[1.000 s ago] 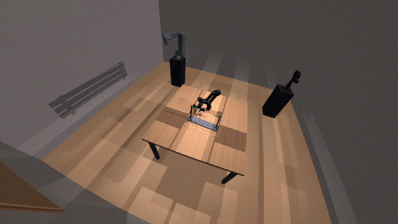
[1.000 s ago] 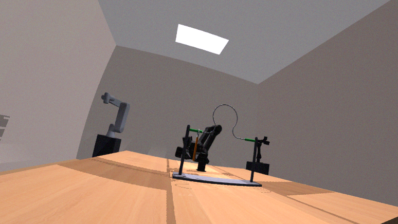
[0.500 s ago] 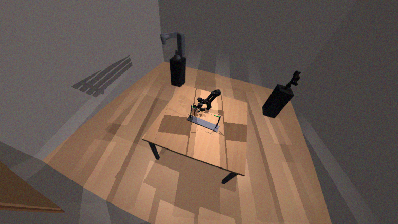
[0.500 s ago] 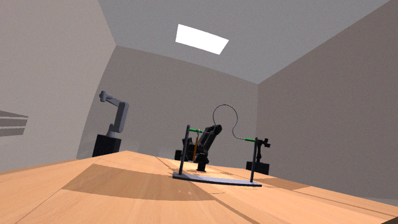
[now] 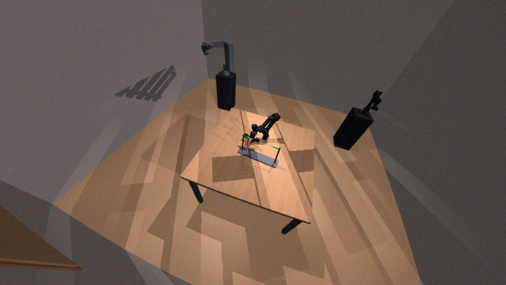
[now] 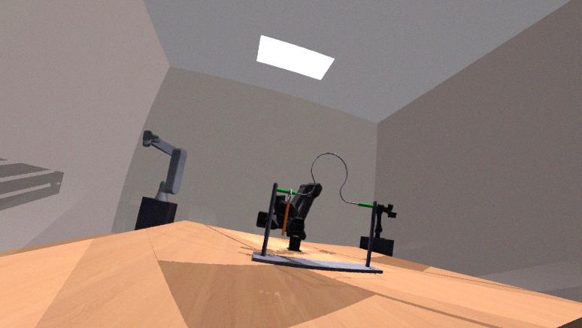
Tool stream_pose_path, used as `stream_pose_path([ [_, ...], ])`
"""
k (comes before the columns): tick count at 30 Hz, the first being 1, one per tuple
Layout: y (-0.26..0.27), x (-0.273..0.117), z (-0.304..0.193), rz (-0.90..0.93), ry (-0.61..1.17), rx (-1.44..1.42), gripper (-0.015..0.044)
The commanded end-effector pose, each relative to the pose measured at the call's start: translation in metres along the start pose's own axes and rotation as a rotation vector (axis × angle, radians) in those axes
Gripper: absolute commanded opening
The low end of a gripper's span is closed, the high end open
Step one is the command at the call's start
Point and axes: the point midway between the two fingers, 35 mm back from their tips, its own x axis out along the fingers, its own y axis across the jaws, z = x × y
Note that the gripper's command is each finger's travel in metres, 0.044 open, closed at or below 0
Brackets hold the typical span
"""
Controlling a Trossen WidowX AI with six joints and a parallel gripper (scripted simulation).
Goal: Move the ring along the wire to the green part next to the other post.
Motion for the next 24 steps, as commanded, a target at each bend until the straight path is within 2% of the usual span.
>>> stream_pose_path([
  [1,-0.001,0.003,0.005,-0.007,-0.007,-0.001,0.016],
  [24,-0.004,0.035,0.008,-0.006,-0.007,-0.002,0.016],
])
